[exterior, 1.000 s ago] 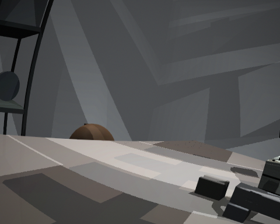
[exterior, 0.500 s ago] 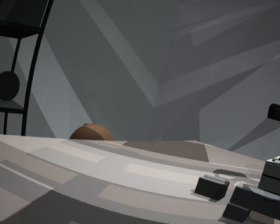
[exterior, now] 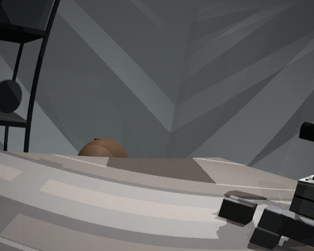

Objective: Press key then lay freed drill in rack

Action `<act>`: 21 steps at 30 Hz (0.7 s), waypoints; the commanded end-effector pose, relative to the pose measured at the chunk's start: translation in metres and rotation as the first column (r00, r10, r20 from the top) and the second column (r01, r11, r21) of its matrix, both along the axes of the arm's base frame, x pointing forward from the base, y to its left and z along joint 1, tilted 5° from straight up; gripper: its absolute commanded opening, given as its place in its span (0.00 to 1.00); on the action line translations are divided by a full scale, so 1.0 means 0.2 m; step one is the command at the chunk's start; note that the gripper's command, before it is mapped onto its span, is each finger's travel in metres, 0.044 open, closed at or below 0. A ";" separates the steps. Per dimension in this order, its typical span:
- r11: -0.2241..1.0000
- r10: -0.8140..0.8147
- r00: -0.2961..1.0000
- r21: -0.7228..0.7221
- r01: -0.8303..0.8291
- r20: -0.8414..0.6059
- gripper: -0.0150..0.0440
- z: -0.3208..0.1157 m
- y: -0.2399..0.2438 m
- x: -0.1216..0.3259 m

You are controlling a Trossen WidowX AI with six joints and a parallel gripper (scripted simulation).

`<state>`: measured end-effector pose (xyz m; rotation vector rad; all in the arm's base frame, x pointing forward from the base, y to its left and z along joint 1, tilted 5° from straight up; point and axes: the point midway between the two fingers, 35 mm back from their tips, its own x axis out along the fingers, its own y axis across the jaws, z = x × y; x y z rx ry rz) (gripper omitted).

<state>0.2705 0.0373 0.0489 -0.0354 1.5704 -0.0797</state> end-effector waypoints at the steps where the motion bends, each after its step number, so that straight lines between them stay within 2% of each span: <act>1: 1.000 0.004 1.000 0.002 -0.004 -0.011 0.25 -0.01 0.00 -0.01; 21: 1.000 0.004 1.000 0.002 -0.004 -0.011 0.25 0.00 0.00 -0.04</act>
